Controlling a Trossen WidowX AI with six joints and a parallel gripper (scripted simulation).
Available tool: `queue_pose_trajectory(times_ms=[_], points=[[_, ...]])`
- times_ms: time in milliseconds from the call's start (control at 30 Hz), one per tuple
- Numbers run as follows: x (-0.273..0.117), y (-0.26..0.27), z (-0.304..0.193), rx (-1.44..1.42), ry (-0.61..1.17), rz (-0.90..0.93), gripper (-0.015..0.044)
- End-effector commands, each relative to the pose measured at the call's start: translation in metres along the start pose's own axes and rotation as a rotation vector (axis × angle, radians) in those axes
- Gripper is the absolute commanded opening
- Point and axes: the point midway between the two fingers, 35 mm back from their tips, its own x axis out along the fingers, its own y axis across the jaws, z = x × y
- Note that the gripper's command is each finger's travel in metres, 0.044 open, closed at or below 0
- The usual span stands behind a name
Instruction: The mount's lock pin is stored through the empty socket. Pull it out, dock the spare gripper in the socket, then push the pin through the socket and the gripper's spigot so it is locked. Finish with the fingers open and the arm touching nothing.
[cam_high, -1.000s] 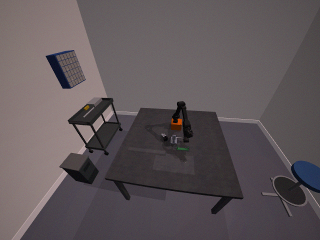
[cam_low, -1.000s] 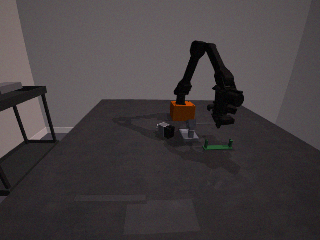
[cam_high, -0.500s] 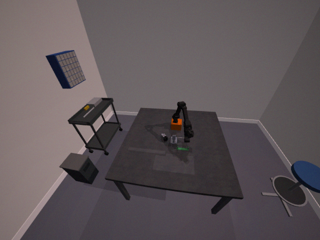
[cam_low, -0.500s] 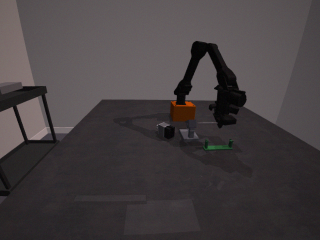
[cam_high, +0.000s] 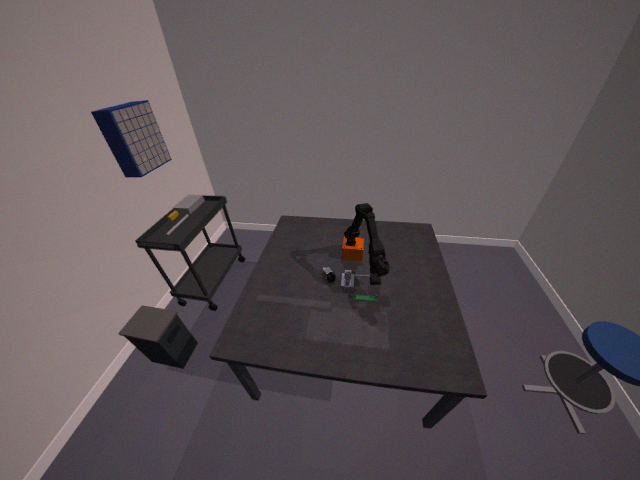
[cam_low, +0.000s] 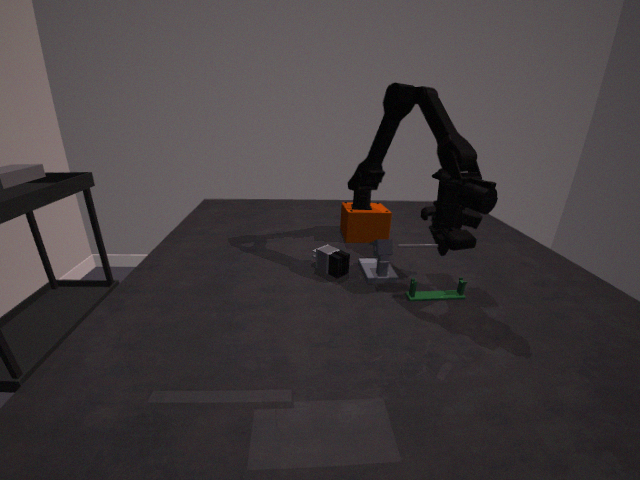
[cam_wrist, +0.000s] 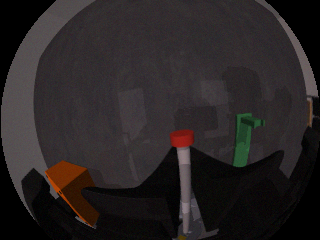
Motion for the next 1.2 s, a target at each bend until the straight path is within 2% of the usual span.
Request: queue_pose_trajectory(times_ms=[0,467,967,1167], points=[[-0.003,-0.002,0.005,0.002,-0.008,-0.004,0.0],[-0.005,-0.002,0.011,0.003,-0.005,0.007,0.0],[-0.027,0.009,0.009,0.006,0.013,0.037,0.0],[-0.02,0.01,0.007,0.008,0.016,0.044,0.0]])
